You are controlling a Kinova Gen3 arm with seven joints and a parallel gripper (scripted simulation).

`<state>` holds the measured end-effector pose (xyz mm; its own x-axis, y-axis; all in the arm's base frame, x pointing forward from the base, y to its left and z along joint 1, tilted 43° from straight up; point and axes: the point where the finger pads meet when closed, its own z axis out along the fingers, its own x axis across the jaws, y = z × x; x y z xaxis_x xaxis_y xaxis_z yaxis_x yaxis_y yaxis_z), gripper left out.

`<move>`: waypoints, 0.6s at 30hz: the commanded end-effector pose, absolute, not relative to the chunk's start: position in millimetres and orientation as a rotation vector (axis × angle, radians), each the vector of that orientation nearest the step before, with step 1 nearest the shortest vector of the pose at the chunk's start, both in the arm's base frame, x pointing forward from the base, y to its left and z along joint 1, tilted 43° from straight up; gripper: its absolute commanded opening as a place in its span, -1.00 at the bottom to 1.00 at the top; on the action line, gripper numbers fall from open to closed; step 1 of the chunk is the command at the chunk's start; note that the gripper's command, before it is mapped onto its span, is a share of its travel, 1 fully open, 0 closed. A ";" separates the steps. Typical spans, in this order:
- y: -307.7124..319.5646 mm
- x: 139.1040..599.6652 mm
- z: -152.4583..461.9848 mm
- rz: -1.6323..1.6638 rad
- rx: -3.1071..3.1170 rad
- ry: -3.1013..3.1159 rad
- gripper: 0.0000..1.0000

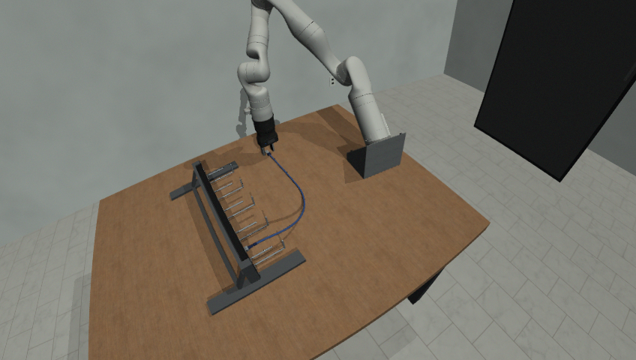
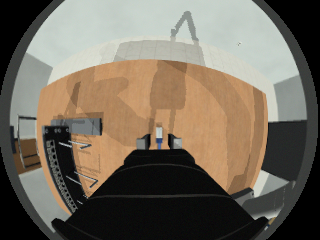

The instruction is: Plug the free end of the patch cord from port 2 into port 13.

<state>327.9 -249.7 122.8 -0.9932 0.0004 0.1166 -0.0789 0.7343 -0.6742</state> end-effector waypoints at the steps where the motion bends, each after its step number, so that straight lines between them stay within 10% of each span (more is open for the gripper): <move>1: -249.5 328.3 122.8 1.105 0.065 -2.824 0.46; 18: -252.2 327.9 119.8 1.105 0.065 -2.824 0.46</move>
<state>327.9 -252.3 120.1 -0.9933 -0.0002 0.1155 -0.0785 0.7344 -0.6742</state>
